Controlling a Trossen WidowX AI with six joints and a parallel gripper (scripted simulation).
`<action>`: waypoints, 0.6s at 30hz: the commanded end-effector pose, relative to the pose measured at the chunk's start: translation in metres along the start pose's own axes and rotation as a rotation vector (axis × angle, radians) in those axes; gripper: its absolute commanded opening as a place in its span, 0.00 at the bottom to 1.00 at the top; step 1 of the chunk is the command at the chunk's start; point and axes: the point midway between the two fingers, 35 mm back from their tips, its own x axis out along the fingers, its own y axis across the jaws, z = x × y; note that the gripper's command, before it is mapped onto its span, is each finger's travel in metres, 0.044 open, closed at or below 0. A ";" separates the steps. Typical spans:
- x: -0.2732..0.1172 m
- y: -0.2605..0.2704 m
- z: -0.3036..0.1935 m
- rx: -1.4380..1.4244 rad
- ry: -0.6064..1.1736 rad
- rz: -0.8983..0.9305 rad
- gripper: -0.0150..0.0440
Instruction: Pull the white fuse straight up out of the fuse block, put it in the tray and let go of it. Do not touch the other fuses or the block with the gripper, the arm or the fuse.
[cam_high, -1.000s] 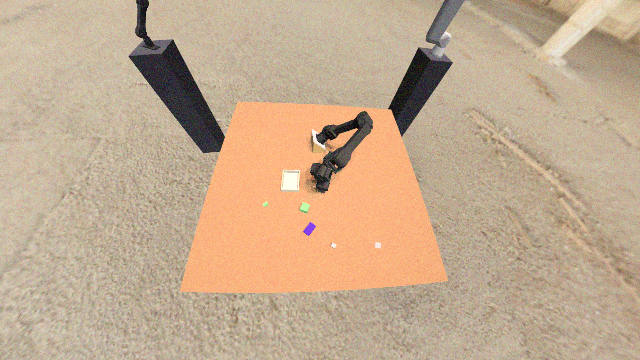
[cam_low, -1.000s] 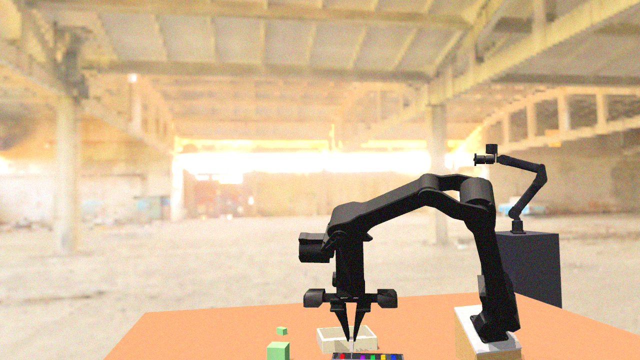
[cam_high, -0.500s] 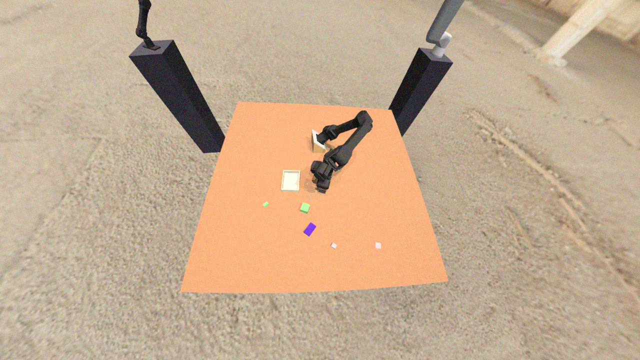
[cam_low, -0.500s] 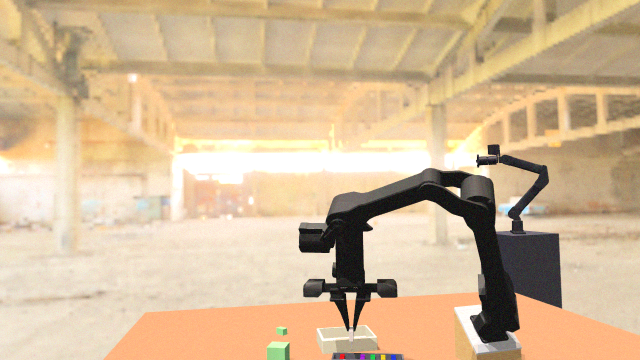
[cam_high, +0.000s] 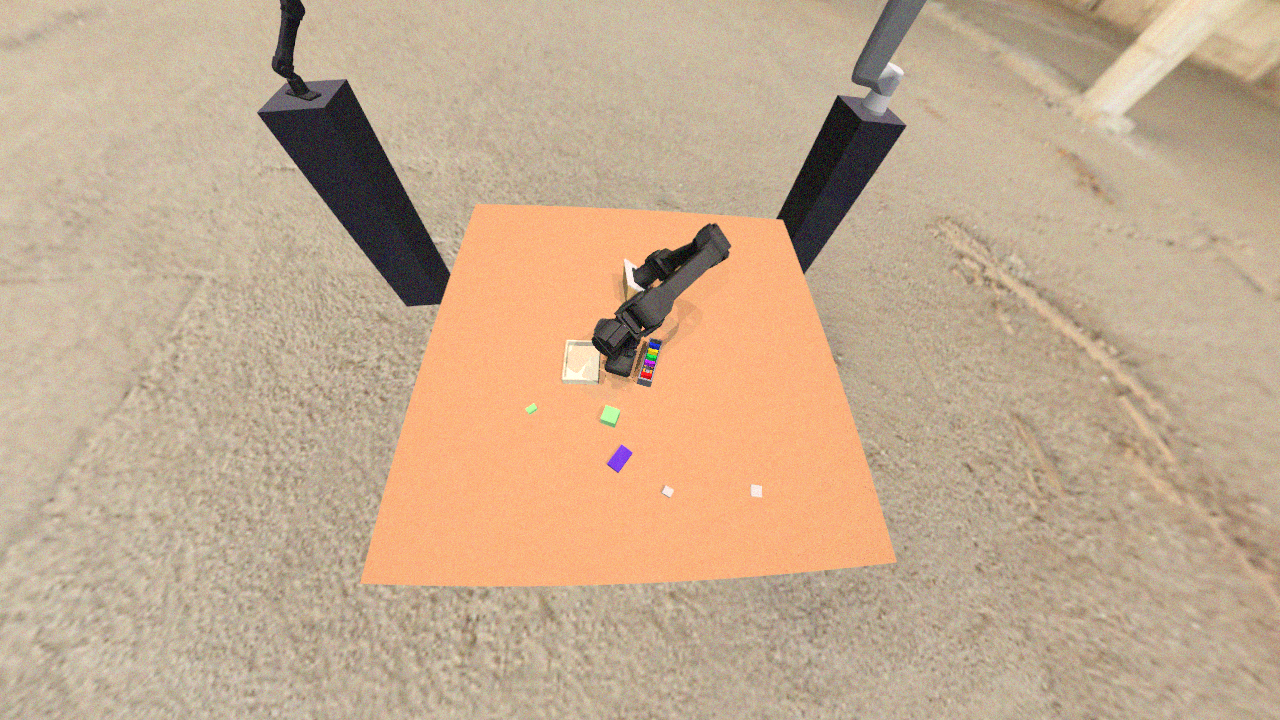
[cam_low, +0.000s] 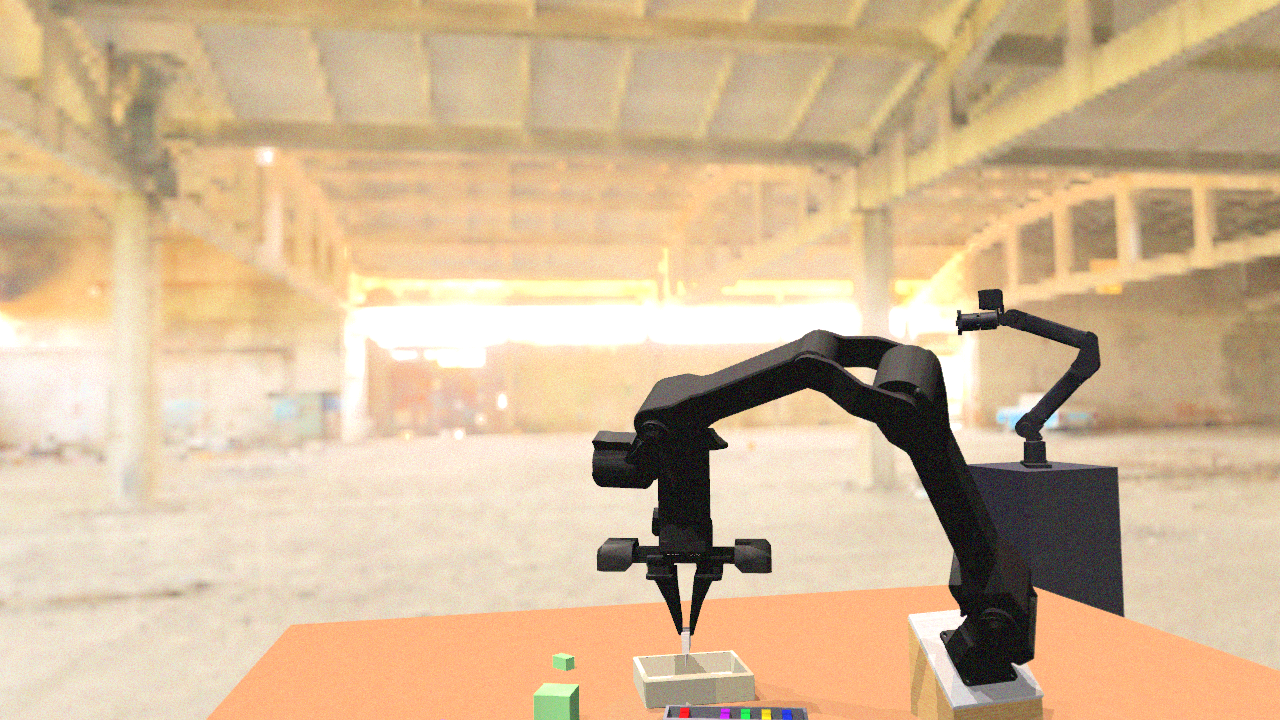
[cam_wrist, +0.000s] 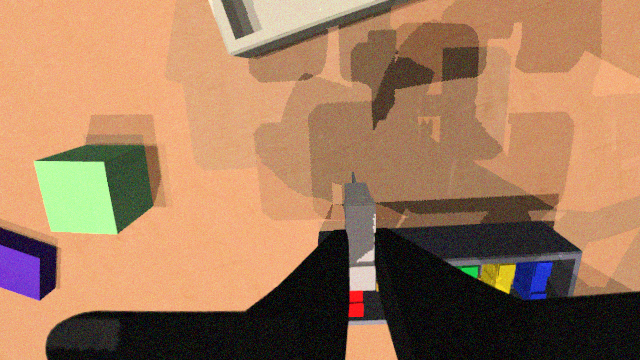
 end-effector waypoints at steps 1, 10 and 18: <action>0.000 0.005 0.029 -0.004 -0.007 -0.001 0.25; 0.001 0.008 0.092 -0.005 -0.006 -0.003 0.25; 0.005 0.005 0.129 -0.008 -0.001 -0.006 0.25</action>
